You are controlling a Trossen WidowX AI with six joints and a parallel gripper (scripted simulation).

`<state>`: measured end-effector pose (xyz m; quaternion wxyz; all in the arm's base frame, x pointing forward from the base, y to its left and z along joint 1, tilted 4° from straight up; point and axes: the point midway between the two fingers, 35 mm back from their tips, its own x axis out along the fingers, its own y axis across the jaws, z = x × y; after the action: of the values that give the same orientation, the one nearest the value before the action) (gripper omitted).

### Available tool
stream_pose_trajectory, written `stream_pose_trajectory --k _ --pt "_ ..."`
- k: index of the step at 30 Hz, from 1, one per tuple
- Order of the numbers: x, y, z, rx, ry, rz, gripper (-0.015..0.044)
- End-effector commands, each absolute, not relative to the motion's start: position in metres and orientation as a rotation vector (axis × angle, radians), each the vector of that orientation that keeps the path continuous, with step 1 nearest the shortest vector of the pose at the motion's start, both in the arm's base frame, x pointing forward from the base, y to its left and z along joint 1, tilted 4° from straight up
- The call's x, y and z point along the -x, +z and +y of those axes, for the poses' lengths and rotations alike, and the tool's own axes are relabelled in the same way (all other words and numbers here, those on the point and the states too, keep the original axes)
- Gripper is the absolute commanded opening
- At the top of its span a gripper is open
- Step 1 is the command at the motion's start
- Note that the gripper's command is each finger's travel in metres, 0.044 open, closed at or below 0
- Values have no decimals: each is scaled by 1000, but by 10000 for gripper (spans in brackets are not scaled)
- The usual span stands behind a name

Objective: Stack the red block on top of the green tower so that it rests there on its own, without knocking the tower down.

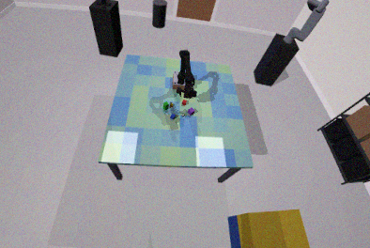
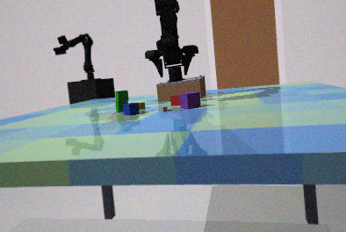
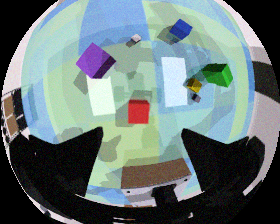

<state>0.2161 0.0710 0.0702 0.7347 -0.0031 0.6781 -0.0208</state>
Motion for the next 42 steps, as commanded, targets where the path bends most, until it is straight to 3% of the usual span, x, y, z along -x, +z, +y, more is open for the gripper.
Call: stream_pose_trajectory --k 1,9,42 --pt "-214 66 72 13 -39 1500 440" --pt "-216 18 73 13 -39 1500 440" --pt "-218 -25 71 13 -39 1500 440"
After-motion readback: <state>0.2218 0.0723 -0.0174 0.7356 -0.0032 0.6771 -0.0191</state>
